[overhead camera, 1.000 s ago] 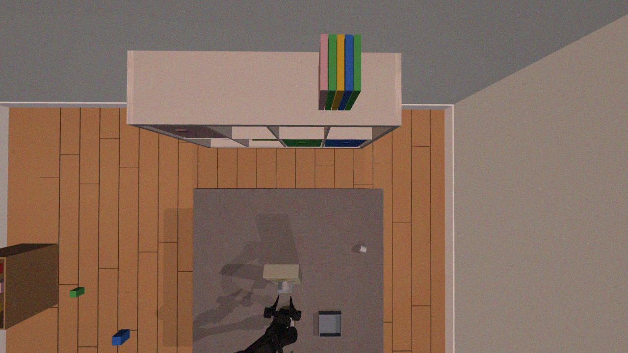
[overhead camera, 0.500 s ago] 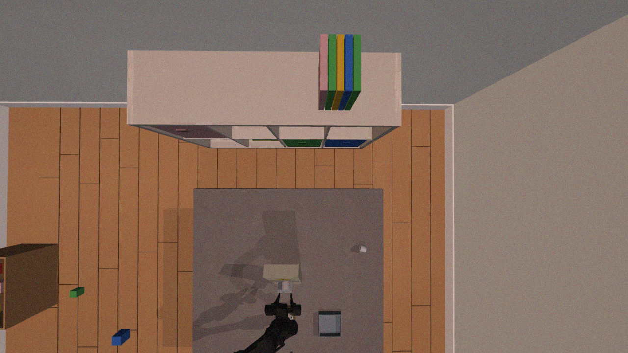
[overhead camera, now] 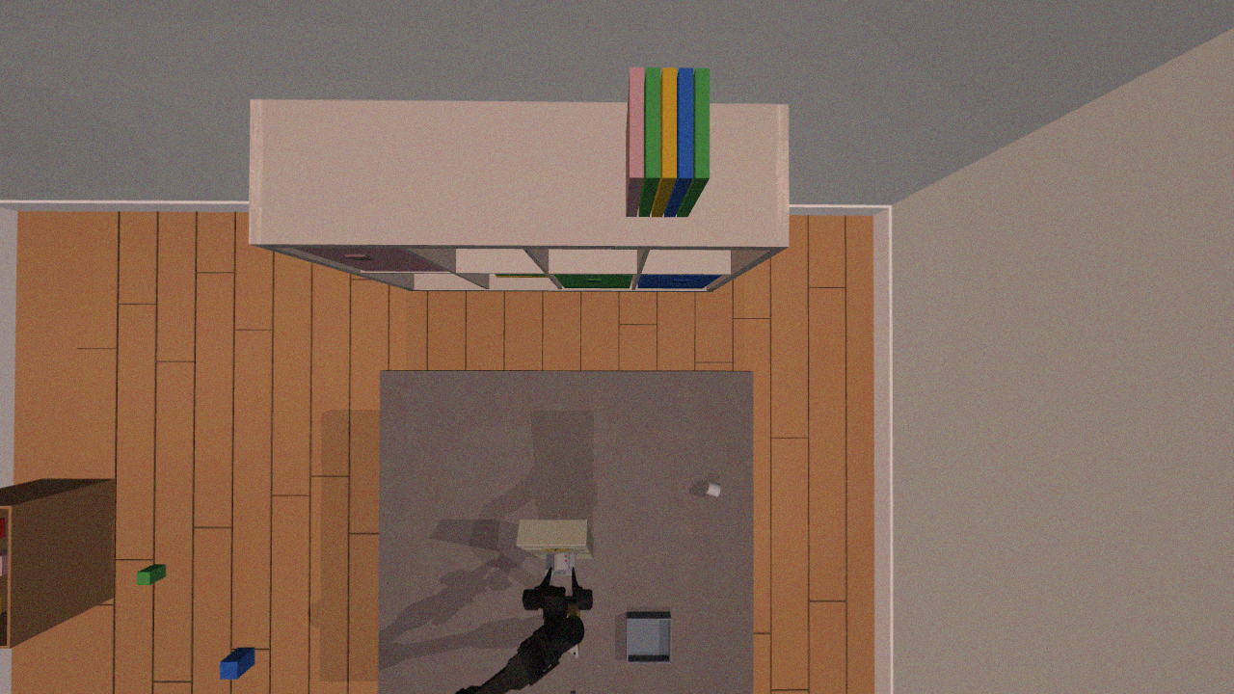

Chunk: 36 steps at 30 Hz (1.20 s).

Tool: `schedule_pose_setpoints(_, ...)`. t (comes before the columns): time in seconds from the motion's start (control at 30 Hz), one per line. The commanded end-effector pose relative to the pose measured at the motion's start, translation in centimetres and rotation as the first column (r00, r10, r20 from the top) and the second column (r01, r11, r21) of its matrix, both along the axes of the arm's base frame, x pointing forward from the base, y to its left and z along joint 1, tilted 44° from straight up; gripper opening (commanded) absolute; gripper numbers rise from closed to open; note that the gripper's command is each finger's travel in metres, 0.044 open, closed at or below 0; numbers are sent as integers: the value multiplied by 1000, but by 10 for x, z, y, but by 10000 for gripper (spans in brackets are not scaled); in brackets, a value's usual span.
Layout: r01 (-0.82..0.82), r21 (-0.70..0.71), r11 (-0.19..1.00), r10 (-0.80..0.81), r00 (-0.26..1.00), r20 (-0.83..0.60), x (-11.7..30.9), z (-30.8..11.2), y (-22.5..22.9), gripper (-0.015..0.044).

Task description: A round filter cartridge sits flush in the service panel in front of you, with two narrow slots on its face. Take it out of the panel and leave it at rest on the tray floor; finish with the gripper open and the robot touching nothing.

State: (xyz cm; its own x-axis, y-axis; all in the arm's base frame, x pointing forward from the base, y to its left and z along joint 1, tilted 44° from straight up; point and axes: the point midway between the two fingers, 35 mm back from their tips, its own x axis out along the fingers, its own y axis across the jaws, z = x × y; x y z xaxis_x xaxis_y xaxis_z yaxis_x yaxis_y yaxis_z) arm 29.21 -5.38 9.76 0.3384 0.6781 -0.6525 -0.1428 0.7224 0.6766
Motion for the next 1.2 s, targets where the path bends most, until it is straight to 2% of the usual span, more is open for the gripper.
schedule_pose_setpoints(0.0,0,9,1000,0,1000,-8,0,-5,7,305)
schedule_pose_setpoints(0.3,0,10,1000,0,1000,-7,3,-10,13,305)
schedule_pose_setpoints(0.33,-2,3,1000,2,1000,0,4,-8,11,278)
schedule_pose_setpoints(0.73,-2,3,1000,2,1000,0,4,-8,11,198)
schedule_pose_setpoints(0.97,-2,4,1000,2,1000,1,10,-3,7,15)
schedule_pose_setpoints(1.0,-2,5,1000,2,1000,1,13,-1,6,0)
schedule_pose_setpoints(1.17,-1,6,1000,1,1000,1,21,6,0,0)
